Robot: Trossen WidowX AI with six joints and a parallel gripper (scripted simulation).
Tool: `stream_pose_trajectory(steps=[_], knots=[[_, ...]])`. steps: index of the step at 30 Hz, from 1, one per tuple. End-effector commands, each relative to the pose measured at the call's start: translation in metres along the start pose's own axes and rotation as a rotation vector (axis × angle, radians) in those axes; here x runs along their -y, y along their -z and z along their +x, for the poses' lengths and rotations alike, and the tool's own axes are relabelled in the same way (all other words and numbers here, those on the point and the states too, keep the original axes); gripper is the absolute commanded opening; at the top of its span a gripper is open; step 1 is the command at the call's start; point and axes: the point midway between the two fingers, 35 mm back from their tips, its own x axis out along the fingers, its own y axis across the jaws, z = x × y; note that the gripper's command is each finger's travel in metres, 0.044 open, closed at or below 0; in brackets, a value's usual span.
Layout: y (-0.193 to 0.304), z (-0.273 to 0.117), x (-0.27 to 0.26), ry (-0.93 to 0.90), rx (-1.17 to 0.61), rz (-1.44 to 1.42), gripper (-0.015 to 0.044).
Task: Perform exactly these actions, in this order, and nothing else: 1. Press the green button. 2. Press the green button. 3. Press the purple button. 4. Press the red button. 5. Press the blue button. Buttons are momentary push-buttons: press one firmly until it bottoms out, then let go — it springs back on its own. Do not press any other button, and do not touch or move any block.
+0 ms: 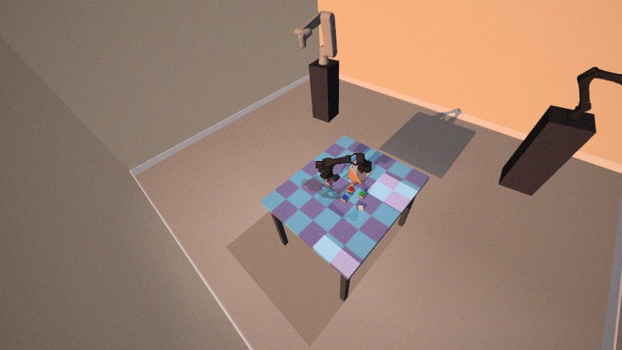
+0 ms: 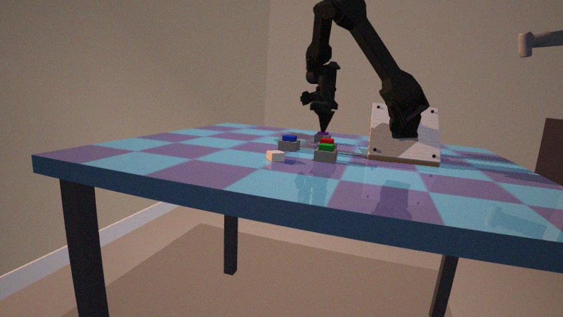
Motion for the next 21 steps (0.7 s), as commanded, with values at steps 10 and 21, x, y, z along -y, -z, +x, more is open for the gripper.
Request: stream_pose_trajectory(steps=[10, 21], knots=[[0.001, 0.002, -0.001, -0.006, 0.0, 0.005, 0.002], [0.001, -0.034, -0.001, -0.004, -0.001, 0.006, 0.002]])
